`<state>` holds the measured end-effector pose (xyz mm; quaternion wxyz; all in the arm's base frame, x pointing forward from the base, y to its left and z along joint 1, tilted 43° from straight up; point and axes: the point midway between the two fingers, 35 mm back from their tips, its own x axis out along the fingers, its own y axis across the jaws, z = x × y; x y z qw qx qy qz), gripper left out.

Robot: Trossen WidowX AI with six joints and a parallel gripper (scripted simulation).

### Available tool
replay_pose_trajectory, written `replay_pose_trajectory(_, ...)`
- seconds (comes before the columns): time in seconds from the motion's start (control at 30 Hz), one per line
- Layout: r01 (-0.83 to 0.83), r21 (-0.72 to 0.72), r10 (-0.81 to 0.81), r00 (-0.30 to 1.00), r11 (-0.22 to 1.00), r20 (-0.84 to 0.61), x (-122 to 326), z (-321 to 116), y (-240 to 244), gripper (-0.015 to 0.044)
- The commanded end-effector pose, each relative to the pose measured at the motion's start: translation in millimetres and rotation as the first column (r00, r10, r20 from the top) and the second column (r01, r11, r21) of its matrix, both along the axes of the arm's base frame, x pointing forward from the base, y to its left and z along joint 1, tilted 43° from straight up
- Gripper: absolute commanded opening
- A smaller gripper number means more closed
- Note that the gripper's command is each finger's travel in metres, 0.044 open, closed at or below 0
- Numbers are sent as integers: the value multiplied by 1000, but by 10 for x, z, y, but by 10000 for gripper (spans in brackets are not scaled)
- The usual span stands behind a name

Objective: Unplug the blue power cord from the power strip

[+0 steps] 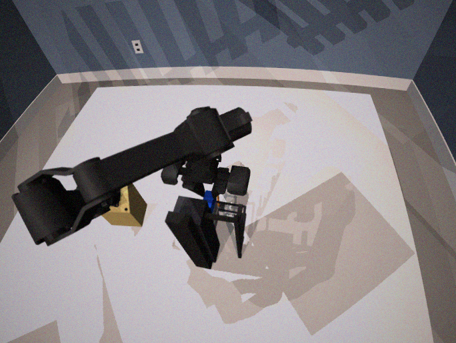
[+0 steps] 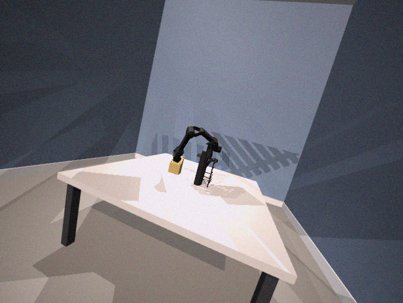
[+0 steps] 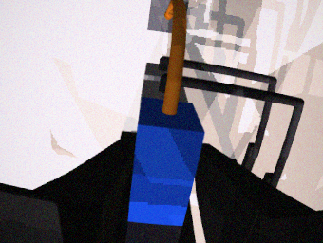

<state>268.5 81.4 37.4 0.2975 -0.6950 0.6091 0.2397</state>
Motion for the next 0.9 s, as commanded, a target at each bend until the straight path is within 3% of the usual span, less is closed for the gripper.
replay_pose_trajectory(0.0, -10, 63, 10, 1000, 998, 1, 16, -144, 250, 0)
replay_pose_trajectory(0.3, -11, 63, 11, 1000, 998, 1, 11, -223, 375, 0)
replay_pose_trajectory(0.5, -13, 60, 13, 1000, 998, -1, 4, -194, 313, 157)
replay_pose_trajectory(0.87, -12, 59, 12, 1000, 998, 1, -3, -160, 347, 160)
